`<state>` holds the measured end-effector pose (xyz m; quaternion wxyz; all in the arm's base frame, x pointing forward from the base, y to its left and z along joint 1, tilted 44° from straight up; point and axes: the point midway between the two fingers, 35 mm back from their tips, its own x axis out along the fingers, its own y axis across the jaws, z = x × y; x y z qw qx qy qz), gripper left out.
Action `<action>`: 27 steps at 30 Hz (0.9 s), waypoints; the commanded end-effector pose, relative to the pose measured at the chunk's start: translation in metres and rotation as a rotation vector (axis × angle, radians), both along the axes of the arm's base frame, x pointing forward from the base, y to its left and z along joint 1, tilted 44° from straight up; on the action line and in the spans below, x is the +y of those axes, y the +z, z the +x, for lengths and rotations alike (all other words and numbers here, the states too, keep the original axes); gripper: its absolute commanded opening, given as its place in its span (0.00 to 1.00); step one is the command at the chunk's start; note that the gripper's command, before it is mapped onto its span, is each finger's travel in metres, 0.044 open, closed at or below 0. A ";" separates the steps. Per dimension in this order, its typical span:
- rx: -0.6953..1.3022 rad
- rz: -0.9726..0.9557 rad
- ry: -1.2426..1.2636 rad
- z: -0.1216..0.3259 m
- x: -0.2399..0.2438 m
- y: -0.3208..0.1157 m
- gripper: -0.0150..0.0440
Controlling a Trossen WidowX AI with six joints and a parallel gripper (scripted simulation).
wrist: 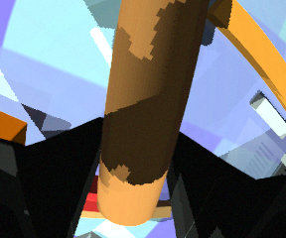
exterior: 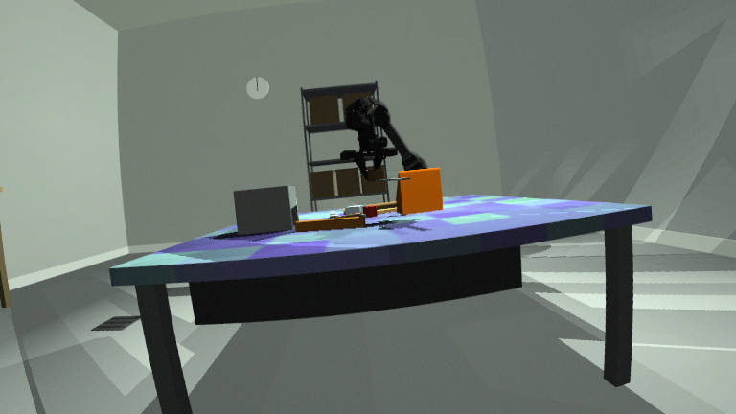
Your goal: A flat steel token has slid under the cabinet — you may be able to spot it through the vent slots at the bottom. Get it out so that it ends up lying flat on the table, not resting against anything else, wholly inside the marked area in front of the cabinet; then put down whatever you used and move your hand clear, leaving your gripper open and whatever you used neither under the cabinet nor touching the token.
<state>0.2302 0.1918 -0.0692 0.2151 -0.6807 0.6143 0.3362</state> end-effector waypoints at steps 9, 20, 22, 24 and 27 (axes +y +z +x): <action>-0.064 0.013 -0.073 0.000 0.002 0.001 0.25; -0.124 0.015 -0.137 0.000 0.002 0.001 0.25; -0.135 0.015 -0.148 0.000 0.002 0.001 0.25; -0.146 0.015 -0.160 0.000 0.002 0.001 0.25; -0.163 0.016 -0.177 0.000 0.002 0.001 0.25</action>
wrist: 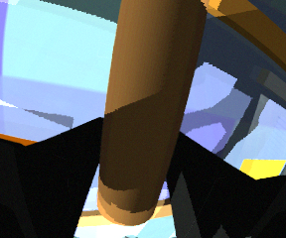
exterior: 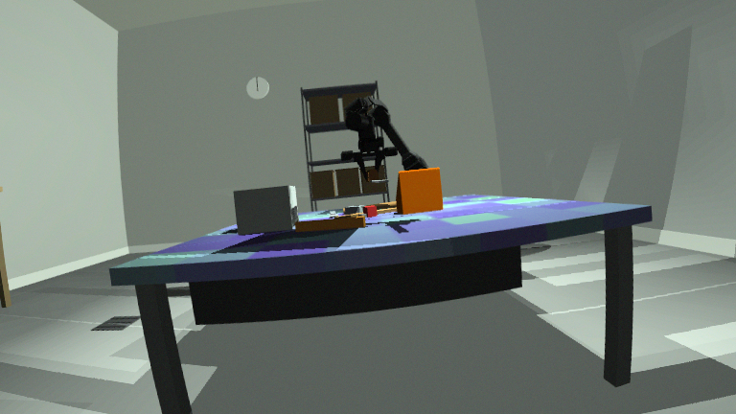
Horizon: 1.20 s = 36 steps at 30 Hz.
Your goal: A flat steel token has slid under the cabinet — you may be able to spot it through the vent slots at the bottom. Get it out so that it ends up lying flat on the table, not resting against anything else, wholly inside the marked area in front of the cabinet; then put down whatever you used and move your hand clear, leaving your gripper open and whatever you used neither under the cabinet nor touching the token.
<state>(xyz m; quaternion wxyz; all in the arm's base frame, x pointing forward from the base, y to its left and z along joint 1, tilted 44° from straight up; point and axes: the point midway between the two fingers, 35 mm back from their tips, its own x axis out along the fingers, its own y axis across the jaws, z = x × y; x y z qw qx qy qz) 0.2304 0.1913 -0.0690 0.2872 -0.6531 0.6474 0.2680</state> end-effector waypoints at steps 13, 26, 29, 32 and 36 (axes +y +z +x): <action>-0.087 0.014 -0.095 0.000 0.002 0.001 0.25; -0.158 0.016 -0.171 0.000 0.002 0.001 0.25; -0.175 0.016 -0.188 0.000 0.002 0.001 0.25; -0.191 0.016 -0.206 0.000 0.002 0.002 0.25; -0.213 0.017 -0.229 0.000 0.002 0.002 0.25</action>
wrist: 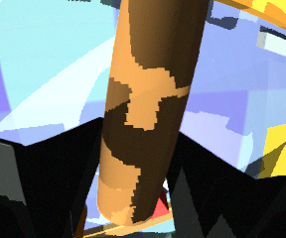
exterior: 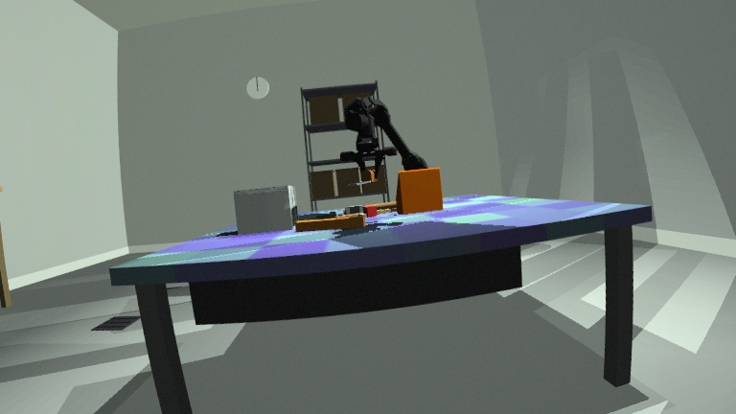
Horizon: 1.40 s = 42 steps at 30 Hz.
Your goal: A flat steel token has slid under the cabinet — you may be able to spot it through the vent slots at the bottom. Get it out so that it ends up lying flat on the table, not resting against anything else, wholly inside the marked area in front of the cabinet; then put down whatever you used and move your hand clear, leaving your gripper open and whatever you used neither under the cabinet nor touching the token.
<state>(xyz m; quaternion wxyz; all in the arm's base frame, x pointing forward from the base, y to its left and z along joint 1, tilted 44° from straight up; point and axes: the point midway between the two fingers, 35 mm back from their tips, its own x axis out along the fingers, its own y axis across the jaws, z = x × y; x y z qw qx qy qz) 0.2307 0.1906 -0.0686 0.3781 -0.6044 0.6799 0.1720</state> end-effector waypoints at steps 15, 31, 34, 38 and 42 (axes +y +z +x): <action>-0.098 0.014 -0.105 0.000 0.002 0.001 0.25; -0.185 0.016 -0.196 0.000 0.002 0.002 0.25; -0.201 0.016 -0.213 0.000 0.002 0.002 0.25; -0.223 0.017 -0.236 0.000 0.002 0.002 0.25; -0.244 0.017 -0.259 0.000 0.002 0.002 0.25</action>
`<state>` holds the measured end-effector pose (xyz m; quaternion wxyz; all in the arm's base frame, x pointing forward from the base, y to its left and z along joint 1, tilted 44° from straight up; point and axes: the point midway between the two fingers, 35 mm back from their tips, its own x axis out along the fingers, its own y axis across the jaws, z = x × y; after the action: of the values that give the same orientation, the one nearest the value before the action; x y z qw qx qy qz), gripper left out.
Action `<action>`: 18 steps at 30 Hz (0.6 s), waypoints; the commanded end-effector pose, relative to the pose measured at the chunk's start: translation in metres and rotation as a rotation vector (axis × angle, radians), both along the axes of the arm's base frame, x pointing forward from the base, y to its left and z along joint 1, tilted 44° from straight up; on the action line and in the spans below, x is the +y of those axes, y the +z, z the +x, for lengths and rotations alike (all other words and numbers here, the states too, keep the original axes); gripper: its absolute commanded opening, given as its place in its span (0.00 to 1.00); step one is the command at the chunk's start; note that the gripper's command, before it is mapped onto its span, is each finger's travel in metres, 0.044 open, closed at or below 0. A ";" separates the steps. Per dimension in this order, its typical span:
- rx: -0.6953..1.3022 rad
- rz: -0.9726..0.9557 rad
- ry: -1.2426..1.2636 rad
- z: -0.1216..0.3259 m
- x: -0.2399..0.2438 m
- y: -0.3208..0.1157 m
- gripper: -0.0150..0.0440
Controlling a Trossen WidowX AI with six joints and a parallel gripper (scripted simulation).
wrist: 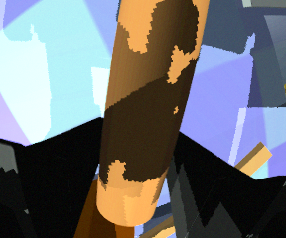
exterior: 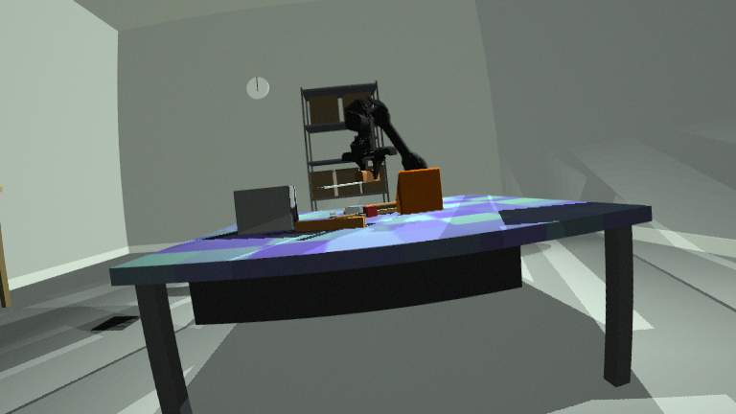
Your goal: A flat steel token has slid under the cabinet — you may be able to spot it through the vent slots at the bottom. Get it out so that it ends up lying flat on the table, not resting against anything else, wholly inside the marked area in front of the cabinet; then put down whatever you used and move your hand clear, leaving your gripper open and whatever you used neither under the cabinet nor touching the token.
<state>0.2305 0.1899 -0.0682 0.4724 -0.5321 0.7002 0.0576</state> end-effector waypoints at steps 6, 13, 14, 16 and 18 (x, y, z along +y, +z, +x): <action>-0.050 0.011 -0.049 0.000 0.002 0.001 0.25; -0.088 0.012 -0.089 0.000 0.002 0.002 0.25; -0.093 0.012 -0.095 0.000 0.002 0.002 0.25; -0.104 0.012 -0.106 0.000 0.002 0.002 0.25; -0.115 0.013 -0.117 0.000 0.002 0.002 0.25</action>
<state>0.2303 0.1896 -0.0680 0.5087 -0.4969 0.7031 0.0081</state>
